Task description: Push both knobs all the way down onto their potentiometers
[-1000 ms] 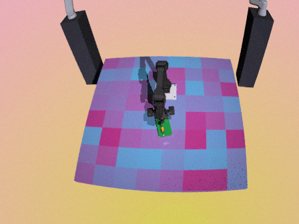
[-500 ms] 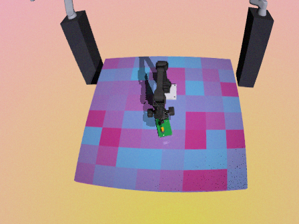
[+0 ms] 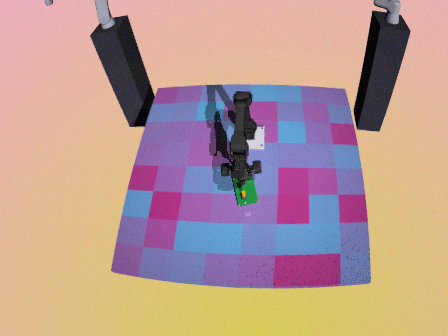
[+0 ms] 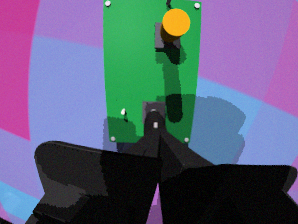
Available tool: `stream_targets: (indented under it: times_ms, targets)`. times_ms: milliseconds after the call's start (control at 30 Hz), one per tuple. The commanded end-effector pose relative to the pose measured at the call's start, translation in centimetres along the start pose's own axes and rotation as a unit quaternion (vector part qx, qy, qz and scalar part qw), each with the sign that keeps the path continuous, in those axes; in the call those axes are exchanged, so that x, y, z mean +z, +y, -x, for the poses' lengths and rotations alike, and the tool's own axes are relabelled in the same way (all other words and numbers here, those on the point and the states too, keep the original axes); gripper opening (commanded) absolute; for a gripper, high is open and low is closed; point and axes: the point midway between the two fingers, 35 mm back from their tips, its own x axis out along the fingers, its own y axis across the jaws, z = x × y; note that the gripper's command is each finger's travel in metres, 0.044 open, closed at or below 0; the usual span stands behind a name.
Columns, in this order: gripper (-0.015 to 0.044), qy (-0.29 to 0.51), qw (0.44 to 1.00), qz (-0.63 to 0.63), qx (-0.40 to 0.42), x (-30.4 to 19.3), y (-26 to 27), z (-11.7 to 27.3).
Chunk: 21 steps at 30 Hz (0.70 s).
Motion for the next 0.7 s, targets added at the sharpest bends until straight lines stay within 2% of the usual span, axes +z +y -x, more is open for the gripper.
stream_targets:
  times_ms: [0,667]
  targets:
    - [0.0000,0.002,1.000,-0.003,0.002,-0.10,0.07,-0.29]
    - [0.0000,0.002,1.000,-0.003,0.002,-0.11,0.07,-0.39]
